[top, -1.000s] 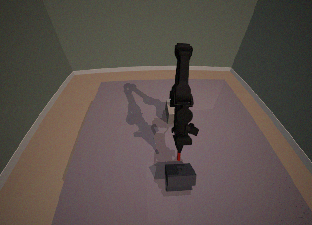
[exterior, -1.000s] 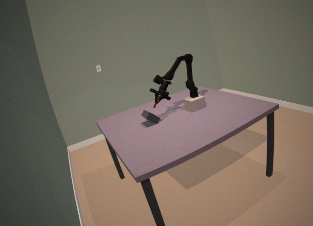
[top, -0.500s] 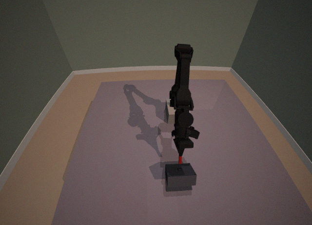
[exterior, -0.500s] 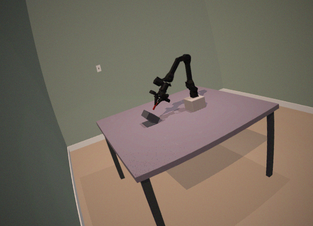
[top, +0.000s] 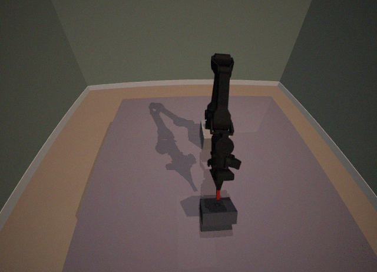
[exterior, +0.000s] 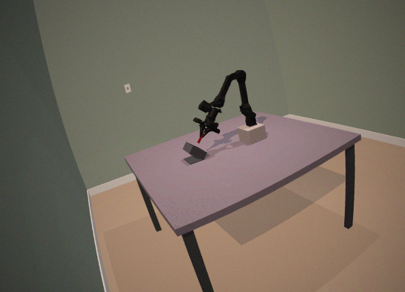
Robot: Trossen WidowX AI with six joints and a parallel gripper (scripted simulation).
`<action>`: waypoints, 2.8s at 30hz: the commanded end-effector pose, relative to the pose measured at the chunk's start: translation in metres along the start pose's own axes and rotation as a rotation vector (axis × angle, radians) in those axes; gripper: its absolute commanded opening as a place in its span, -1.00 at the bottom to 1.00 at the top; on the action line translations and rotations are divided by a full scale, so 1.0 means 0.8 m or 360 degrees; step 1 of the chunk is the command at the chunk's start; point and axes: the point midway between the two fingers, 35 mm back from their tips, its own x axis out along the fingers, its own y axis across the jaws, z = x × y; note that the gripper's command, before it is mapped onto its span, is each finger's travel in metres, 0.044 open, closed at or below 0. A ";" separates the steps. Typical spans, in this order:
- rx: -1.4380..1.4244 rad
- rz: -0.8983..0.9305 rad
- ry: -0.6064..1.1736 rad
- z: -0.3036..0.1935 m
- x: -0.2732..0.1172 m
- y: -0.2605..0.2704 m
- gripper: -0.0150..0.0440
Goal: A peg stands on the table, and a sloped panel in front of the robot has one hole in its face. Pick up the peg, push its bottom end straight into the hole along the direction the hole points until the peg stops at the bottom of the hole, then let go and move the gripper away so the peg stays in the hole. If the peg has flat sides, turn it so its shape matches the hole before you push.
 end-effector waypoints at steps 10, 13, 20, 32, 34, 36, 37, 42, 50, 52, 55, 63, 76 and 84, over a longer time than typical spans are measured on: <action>-0.0008 0.0005 0.0005 0.000 0.022 0.002 -0.49; -0.0008 0.0004 0.0005 -0.001 0.027 0.002 -0.49; -0.0005 0.0006 -0.0001 0.000 0.022 0.003 -0.49; -0.0005 0.0006 0.0000 0.000 0.024 0.003 -0.49; -0.0005 0.0006 0.0000 0.000 0.025 0.004 -0.49; -0.0005 0.0006 0.0000 0.000 0.027 0.004 -0.49; -0.0005 0.0005 0.0000 -0.001 0.027 0.004 -0.49; -0.0005 0.0005 0.0000 -0.001 0.032 0.004 -0.49; -0.0005 0.0005 0.0000 -0.001 0.036 0.003 -0.49; -0.0005 0.0005 0.0000 -0.001 0.038 0.003 -0.49; -0.0005 0.0004 0.0000 -0.001 0.040 0.003 -0.49; -0.0005 0.0004 0.0000 -0.001 0.046 0.004 -0.49; -0.0005 0.0003 0.0000 -0.001 0.056 0.004 -0.49; -0.0005 0.0003 0.0000 -0.001 0.062 0.004 -0.49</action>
